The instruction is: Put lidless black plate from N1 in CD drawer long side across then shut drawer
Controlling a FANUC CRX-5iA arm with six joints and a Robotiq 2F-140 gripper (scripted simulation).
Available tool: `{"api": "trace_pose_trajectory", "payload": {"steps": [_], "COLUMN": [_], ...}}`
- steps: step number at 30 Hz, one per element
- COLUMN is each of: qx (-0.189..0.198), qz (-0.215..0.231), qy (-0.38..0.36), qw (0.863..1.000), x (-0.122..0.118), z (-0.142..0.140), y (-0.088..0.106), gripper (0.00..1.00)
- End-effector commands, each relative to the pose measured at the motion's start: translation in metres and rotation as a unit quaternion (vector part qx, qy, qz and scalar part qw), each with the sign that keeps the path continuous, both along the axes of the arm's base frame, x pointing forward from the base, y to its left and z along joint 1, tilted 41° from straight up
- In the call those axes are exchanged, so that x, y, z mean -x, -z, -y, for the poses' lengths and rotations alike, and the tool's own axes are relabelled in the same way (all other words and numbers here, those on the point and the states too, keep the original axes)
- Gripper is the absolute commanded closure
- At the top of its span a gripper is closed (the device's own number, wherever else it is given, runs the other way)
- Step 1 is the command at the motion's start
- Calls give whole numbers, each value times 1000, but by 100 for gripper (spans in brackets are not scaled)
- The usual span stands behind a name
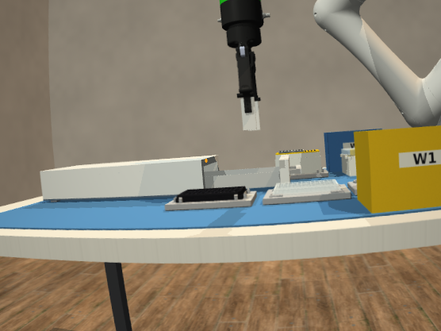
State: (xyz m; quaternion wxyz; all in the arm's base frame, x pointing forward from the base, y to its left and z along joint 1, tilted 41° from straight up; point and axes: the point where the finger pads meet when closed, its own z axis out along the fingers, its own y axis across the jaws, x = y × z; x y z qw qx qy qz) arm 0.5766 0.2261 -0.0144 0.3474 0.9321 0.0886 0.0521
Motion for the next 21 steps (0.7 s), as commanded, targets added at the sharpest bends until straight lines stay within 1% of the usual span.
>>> {"api": "trace_pose_trajectory", "payload": {"steps": [1, 6, 8, 21], "qx": [0, 0, 0, 0], "qz": [0, 0, 0, 0], "qy": [0, 0, 0, 0], "qw": [1000, 1000, 1000, 1000], "x": [-8, -19, -19, -48], "z": [-10, -24, -24, -61], "y": [6, 15, 15, 37], "gripper": [34, 34, 34, 34]}}
